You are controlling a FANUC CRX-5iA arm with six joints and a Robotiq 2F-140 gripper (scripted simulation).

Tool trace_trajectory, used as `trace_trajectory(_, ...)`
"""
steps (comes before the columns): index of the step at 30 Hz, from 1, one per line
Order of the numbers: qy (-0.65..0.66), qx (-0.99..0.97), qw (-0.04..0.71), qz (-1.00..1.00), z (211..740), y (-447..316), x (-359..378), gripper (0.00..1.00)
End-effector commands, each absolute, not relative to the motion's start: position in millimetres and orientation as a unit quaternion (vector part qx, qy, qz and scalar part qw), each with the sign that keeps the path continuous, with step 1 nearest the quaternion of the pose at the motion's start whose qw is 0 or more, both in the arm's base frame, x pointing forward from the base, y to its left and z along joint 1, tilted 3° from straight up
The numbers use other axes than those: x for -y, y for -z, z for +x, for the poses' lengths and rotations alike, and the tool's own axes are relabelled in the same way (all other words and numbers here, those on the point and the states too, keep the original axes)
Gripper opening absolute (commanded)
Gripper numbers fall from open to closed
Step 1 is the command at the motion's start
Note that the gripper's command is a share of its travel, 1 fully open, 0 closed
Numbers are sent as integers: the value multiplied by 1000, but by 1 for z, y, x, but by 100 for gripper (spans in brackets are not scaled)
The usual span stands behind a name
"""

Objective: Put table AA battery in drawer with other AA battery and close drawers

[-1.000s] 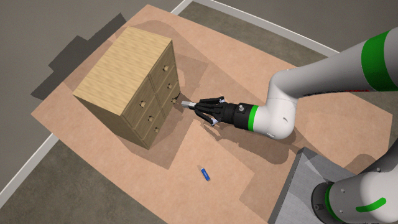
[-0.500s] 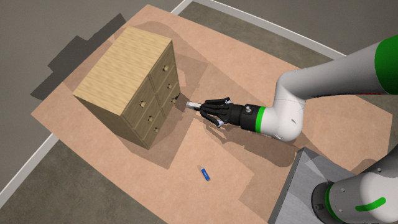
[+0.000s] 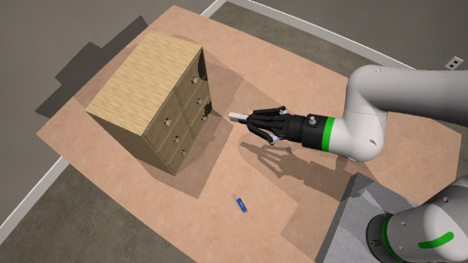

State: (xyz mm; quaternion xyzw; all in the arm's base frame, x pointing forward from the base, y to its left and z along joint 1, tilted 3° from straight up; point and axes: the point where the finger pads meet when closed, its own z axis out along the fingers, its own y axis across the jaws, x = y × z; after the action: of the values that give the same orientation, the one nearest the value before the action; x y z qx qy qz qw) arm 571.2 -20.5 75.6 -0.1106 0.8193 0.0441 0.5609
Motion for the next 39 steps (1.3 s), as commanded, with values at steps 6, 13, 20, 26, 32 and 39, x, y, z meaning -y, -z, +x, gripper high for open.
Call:
trace_trajectory(6, -43, -819, 561, -111, 564, -91, 22, 0)
trace_trajectory(13, -86, -817, 554, -133, 561, -94, -5, 0)
trace_trajectory(20, -229, -827, 468, -210, 524, -93, -83, 0)
trace_trajectory(26, -282, -848, 376, -246, 492, -86, -105, 0)
trace_trajectory(32, -273, -898, 228, -260, 439, -85, -78, 0)
trace_trajectory(39, -216, -940, 102, -246, 435, -102, -42, 0)
